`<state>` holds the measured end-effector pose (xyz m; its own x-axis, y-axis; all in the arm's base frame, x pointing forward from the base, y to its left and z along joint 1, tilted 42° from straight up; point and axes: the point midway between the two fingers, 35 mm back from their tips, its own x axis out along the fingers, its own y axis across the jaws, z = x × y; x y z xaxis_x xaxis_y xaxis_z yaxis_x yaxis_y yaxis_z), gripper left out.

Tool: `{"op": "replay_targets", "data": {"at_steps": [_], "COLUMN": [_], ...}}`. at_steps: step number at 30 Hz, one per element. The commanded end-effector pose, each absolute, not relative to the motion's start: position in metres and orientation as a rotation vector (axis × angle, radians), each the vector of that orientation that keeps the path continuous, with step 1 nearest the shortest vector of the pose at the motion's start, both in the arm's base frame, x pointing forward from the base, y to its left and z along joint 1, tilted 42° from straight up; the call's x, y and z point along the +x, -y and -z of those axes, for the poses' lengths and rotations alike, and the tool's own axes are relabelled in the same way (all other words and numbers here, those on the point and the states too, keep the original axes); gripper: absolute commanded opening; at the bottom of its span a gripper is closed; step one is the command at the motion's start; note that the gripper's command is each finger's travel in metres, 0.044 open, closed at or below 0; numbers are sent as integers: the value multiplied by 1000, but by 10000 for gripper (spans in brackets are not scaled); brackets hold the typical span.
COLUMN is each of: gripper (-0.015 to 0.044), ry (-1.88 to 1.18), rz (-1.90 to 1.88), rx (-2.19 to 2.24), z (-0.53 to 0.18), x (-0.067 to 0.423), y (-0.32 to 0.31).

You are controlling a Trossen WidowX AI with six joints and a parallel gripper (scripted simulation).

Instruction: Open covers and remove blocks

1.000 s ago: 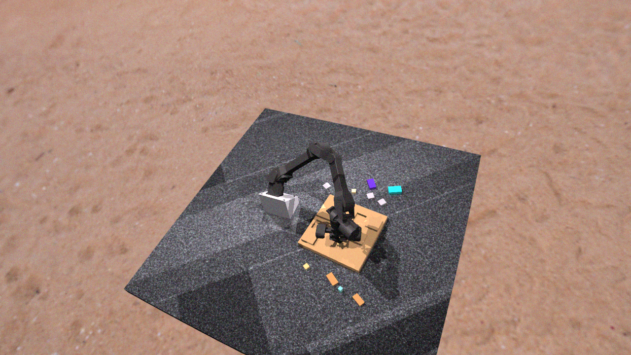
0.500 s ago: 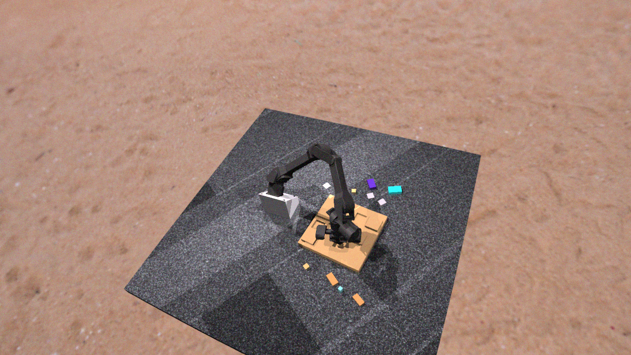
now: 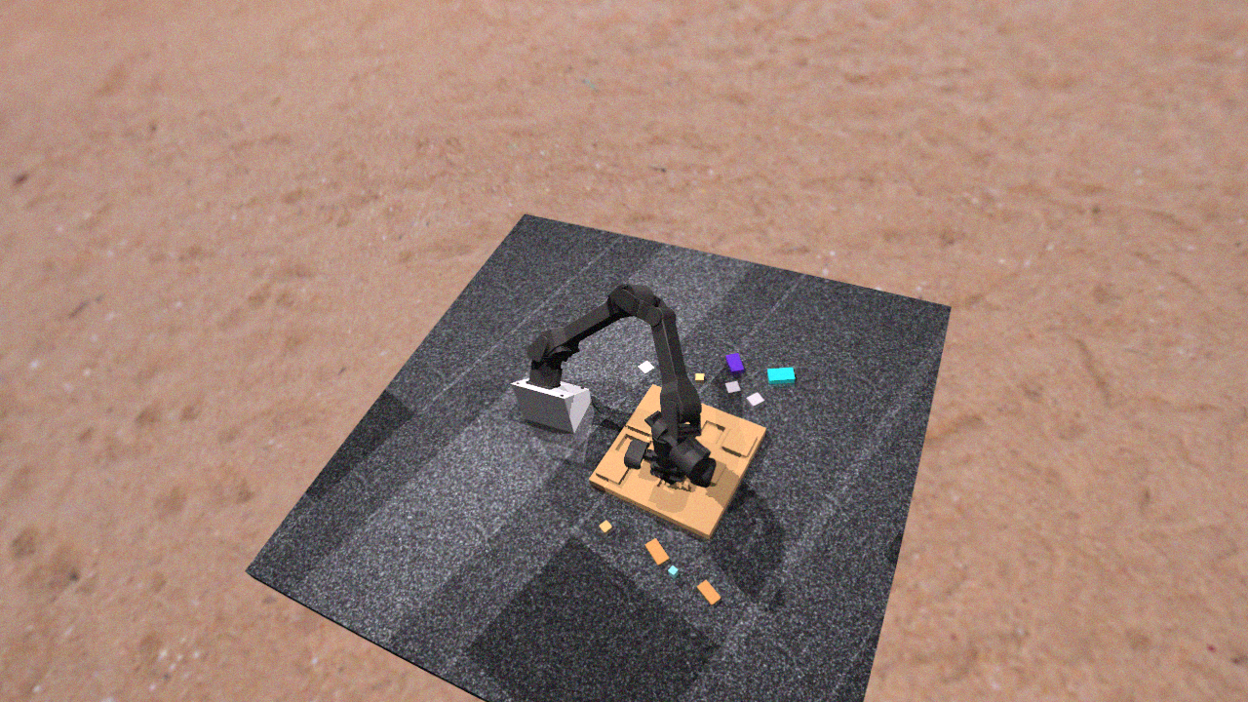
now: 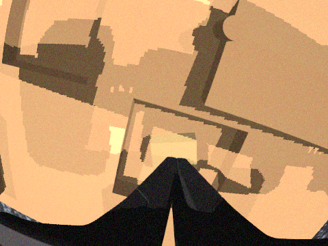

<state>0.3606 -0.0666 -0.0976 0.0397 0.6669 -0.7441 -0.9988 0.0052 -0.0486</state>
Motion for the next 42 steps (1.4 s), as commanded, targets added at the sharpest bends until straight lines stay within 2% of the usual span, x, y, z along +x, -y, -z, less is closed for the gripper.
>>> {"op": "replay_targets", "data": {"at_steps": [1, 11, 12, 17, 29, 42], "gripper": [0, 0, 26, 144, 144, 144], "ry": [-780, -1315, -1101, -1179, -1369, -1378], "rz": [-1344, -801, -1068, -980, -718, -703], "rx": [-502, 289, -56, 62, 386, 404], "z": [96, 88, 92, 81, 51, 63], "x": [361, 360, 359, 360, 359, 360], "y": [68, 73, 70, 80, 107, 95]}}
